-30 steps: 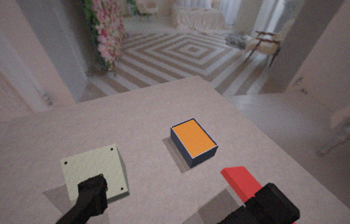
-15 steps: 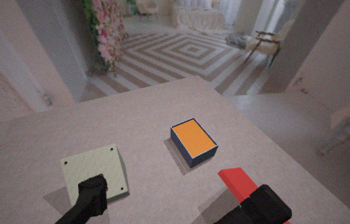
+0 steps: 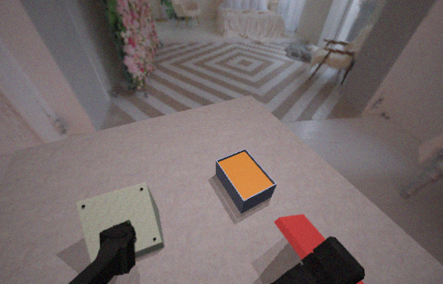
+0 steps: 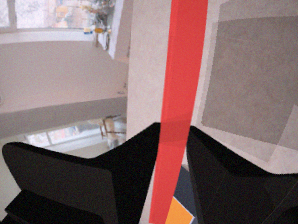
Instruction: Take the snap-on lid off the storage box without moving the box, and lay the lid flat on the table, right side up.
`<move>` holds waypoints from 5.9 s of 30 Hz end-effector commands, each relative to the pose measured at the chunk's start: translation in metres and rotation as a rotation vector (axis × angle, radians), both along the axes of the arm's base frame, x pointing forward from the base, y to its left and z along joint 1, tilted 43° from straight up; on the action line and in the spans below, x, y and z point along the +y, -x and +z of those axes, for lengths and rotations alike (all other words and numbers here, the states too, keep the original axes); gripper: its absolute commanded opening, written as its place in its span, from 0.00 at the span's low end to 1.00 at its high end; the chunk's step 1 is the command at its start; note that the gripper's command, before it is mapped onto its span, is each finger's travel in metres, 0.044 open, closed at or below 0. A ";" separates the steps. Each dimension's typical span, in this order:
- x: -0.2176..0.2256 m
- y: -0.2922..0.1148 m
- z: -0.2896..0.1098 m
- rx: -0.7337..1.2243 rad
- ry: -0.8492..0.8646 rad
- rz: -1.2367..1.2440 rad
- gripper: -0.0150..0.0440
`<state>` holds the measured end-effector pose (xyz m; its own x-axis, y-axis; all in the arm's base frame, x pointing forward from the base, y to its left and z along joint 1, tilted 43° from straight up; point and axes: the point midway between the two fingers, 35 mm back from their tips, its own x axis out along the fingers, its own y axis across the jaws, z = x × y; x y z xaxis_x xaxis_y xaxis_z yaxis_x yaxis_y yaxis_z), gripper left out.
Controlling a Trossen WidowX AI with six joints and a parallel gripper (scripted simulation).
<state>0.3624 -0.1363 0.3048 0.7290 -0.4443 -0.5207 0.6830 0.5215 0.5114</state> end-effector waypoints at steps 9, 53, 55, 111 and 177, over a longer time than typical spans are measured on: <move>-0.004 0.000 -0.004 -0.011 0.000 0.014 0.25; -0.028 0.001 -0.029 -0.012 0.003 0.014 0.25; -0.029 0.001 -0.030 -0.012 0.003 0.014 0.25; -0.059 0.003 -0.062 -0.012 0.006 0.014 0.25; -0.096 0.005 -0.100 -0.011 0.009 0.014 0.25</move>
<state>0.3578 -0.2274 0.2167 0.7553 -0.4389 -0.4867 0.6544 0.5447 0.5244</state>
